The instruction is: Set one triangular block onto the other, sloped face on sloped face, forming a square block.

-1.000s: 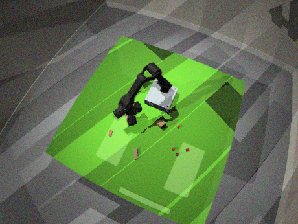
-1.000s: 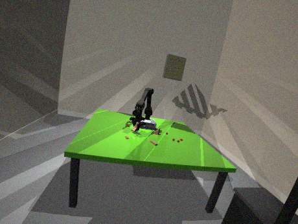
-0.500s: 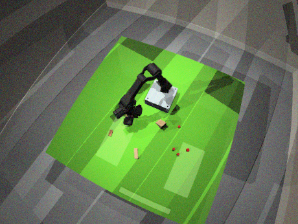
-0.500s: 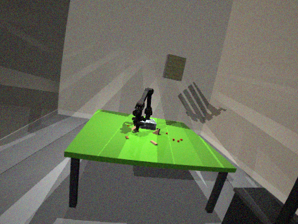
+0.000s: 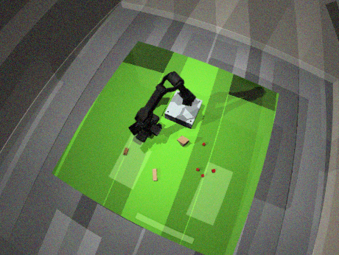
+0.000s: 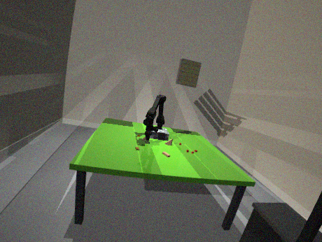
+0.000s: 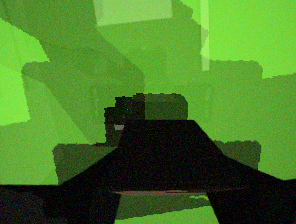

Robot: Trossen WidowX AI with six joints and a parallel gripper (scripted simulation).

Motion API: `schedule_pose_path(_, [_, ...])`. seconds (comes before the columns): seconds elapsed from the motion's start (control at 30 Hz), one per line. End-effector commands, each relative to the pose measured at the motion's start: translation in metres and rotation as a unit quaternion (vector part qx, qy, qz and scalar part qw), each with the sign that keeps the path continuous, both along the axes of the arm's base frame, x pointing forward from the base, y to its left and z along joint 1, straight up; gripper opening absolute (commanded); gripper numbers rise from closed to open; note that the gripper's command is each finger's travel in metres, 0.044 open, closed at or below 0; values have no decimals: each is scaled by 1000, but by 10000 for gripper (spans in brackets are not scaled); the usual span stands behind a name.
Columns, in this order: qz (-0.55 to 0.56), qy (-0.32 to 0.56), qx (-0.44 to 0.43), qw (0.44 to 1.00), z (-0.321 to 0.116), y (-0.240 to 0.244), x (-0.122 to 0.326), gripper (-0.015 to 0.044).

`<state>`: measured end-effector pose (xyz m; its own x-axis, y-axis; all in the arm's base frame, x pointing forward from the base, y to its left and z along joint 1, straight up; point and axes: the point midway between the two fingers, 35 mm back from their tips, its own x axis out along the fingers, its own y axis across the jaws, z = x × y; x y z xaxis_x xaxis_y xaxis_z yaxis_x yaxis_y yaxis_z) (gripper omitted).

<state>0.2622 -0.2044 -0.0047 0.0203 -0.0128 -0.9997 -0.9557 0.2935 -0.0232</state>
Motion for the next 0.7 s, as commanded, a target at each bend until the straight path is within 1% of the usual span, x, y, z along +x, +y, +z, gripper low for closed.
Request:
schedule_pose_path(0.0, [-51,-3,2,999,0,0,1,0])
schedule_pose_path(0.37, [-186,-6,5,983,0,0,1,0])
schedule_pose_path(0.67, [-183,-5,4,983,-9,0,1,0])
